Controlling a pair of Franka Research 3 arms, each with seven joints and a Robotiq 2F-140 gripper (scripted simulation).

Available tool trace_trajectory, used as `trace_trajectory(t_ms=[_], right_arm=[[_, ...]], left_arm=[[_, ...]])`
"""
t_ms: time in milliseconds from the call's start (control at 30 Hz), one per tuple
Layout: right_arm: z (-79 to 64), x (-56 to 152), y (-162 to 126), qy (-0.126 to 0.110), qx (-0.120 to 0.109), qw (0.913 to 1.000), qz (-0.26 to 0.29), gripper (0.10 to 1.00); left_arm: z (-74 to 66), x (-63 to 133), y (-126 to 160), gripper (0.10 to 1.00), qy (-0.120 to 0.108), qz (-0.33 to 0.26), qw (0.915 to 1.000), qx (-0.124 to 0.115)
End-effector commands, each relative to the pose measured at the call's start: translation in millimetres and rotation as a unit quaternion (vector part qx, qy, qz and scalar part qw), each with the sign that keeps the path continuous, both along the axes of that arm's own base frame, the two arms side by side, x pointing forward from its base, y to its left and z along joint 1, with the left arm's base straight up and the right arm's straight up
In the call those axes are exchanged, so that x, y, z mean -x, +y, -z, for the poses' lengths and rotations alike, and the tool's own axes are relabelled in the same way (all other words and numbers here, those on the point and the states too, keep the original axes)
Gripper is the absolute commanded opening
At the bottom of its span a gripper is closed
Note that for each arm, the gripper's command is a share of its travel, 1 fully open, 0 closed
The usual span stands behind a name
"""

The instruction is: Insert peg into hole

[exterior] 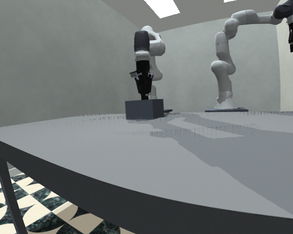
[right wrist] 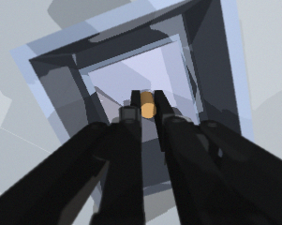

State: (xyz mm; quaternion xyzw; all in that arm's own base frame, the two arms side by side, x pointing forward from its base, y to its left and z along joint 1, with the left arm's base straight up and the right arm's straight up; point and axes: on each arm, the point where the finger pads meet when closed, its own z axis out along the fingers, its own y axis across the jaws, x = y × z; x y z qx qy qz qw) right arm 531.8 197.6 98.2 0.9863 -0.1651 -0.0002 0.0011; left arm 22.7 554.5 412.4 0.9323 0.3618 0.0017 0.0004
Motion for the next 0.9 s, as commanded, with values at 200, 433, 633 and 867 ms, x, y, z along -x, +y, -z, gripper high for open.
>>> trace_trajectory(t_ms=[200, 433, 633, 867], right_arm=[[0.9, -0.4, 0.0, 0.000, -0.001, 1.0000, -0.002, 0.099], [0.9, -0.4, 0.0, 0.000, -0.001, 1.0000, -0.002, 0.249], [0.9, -0.4, 0.0, 0.000, -0.001, 1.0000, -0.002, 0.249], [0.9, -0.4, 0.0, 0.000, -0.001, 1.0000, -0.002, 0.249]], left_arm=[[-0.6, 1.0, -0.5, 1.000, 0.002, -0.003, 1.0000, 0.000], [-0.6, 1.0, -0.5, 1.000, 0.002, -0.003, 1.0000, 0.000], [-0.6, 1.0, -0.5, 1.000, 0.002, -0.003, 1.0000, 0.000], [-0.6, 1.0, -0.5, 1.000, 0.002, -0.003, 1.0000, 0.000]])
